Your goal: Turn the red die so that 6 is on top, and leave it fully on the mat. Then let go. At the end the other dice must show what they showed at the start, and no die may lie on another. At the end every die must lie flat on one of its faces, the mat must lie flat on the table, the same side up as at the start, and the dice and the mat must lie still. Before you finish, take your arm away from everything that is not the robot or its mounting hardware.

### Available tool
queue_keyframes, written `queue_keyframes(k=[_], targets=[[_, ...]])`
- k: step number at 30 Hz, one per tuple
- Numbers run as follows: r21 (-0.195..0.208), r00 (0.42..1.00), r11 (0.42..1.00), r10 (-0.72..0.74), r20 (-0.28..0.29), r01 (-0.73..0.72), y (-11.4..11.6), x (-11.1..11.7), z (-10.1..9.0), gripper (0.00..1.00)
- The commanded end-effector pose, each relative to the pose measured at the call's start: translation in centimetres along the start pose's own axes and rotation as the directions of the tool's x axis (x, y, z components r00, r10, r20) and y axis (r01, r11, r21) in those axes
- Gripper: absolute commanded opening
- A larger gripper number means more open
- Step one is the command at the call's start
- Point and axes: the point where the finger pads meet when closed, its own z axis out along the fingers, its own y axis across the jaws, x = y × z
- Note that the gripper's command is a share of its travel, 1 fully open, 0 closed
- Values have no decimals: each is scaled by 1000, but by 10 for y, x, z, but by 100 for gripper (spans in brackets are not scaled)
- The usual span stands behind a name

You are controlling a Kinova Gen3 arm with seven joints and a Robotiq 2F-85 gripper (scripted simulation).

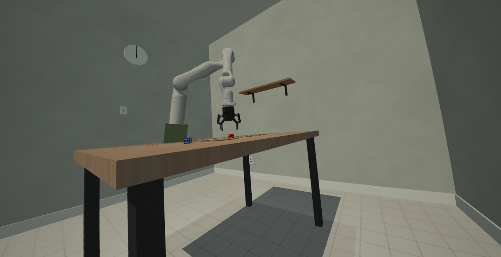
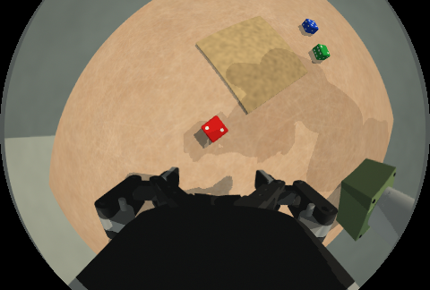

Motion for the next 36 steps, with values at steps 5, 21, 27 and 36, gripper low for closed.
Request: queue_keyframes(k=[5,21,27,36], targets=[[1,1000,1000,0,0,0,0,0,0,100],[1,1000,1000,0,0,0,0,0,-2,100],[1,1000,1000,0,0,0,0,0,-7,100],[1,1000,1000,0,0,0,0,0,-29,100]])
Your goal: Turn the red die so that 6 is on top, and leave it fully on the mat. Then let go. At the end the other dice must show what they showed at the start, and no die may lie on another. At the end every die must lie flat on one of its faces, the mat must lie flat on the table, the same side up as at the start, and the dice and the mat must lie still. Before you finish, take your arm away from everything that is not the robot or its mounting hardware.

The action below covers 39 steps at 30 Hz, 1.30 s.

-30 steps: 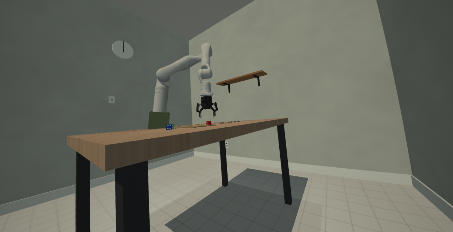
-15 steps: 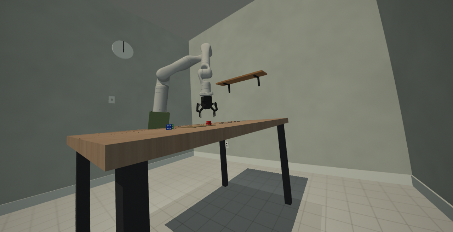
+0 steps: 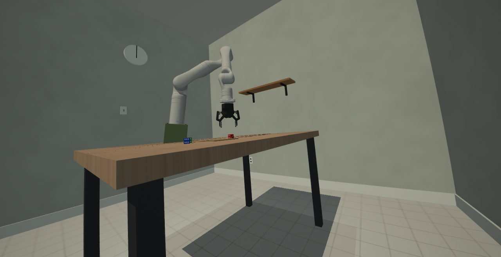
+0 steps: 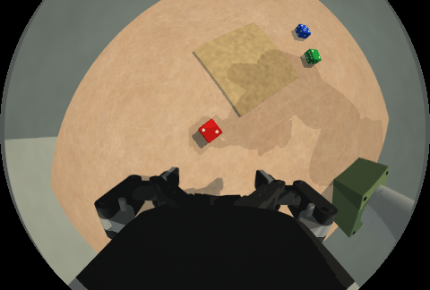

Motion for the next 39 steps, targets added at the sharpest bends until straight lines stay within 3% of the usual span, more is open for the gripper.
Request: queue_keyframes(k=[1,3,18,29,39], targets=[[15,1000,1000,-5,2,5,-6,-3,-12,100],[15,1000,1000,-5,2,5,-6,-3,-12,100],[15,1000,1000,-5,2,5,-5,-3,-65,100],[15,1000,1000,-5,2,5,-5,-2,-81,100],[15,1000,1000,-5,2,5,-4,-2,-83,100]])
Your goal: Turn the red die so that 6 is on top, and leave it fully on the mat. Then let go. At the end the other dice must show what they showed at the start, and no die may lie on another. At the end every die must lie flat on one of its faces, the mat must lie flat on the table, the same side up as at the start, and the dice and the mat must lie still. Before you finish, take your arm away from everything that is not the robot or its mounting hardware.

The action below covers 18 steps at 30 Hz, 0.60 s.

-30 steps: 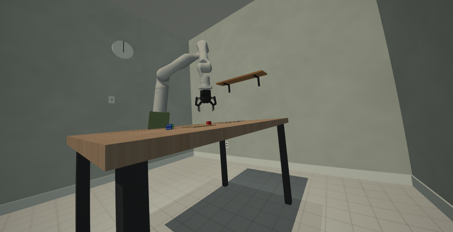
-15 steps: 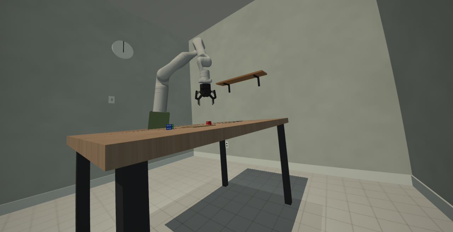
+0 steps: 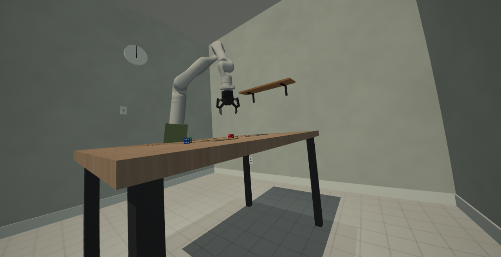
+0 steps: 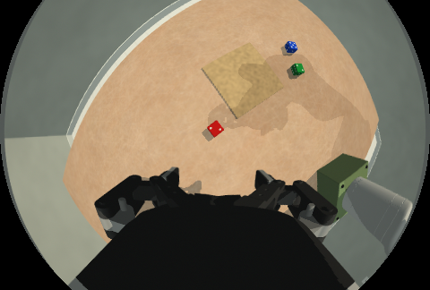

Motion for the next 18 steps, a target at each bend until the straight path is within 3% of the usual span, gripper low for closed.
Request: queue_keyframes(k=[1,9,18], targets=[[2,1000,1000,-1,0,1,-1,0,-1,100],[1,1000,1000,22,1,-22,-1,1,0,100],[-3,977,977,213,2,-213,-1,12,1,100]])
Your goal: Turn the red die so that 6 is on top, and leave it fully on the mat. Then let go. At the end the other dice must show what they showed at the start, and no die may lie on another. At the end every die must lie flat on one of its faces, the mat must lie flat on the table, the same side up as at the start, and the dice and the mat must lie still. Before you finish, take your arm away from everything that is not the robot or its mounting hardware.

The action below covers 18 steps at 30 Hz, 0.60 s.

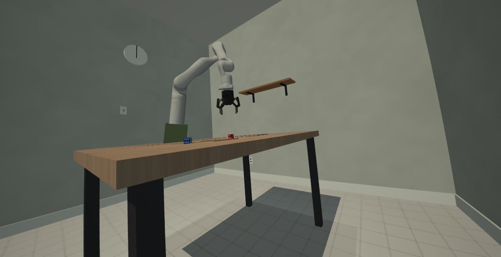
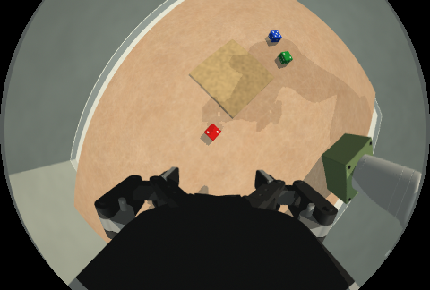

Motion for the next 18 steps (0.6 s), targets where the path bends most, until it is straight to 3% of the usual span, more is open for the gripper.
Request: queue_keyframes(k=[1,5,11,18], targets=[[-6,996,996,86,-7,-86,-1,8,2,100],[-6,962,962,272,-7,-272,-3,19,3,100],[-1,857,857,516,-8,-516,-8,35,5,100],[3,780,781,625,-7,-625,-10,43,5,100]])
